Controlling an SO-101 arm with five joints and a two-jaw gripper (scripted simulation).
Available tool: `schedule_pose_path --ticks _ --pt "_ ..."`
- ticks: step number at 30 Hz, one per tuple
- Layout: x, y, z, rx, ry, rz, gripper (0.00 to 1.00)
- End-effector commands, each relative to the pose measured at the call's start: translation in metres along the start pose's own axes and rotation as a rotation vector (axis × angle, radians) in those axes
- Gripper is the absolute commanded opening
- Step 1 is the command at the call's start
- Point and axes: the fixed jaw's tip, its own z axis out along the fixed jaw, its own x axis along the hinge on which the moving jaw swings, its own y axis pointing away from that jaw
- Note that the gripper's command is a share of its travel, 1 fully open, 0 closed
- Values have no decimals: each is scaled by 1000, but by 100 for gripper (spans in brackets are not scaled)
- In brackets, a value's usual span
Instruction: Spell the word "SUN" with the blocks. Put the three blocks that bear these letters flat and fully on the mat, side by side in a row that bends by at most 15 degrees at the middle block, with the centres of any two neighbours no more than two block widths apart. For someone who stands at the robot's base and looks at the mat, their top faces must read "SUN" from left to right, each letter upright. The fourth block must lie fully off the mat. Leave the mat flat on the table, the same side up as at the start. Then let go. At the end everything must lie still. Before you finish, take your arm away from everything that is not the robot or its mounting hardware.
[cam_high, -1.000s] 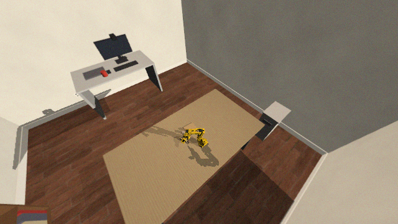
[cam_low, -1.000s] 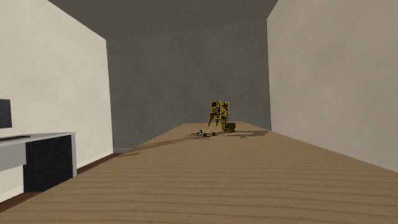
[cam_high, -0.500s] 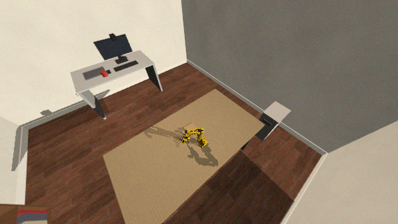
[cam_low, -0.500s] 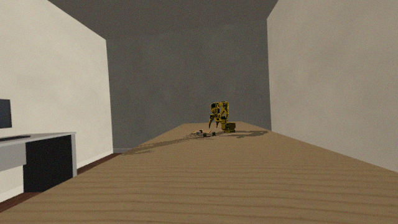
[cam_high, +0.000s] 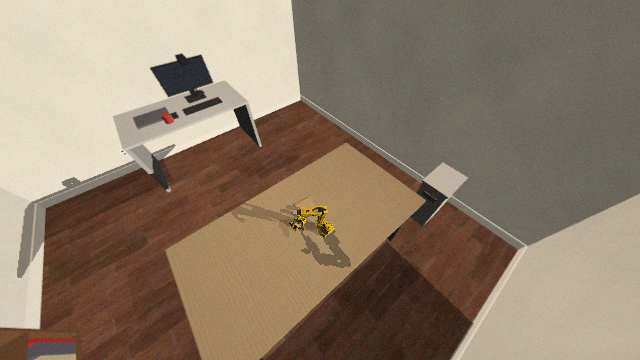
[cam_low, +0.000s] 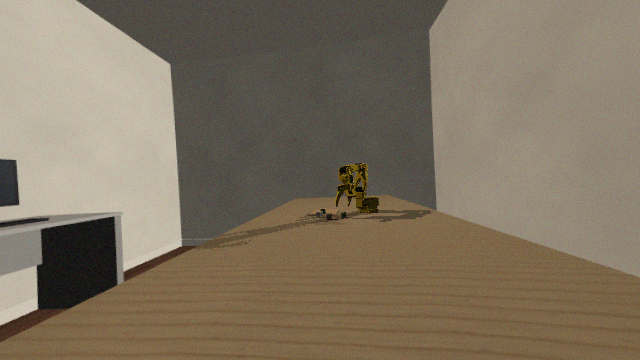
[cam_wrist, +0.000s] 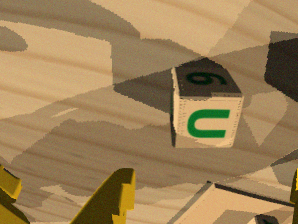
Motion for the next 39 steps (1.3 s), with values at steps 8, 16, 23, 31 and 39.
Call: schedule_pose_path --ticks 8,16,23,31,39 --pt "-6 -7 -8 52 -39 0 32" --pt "-6 -7 -8 52 -39 0 32" --pt "-7 -8 -4 52 -39 0 32" --pt "-8 -9 3 52 -39 0 32" --pt "-8 -10 16 52 -39 0 32"
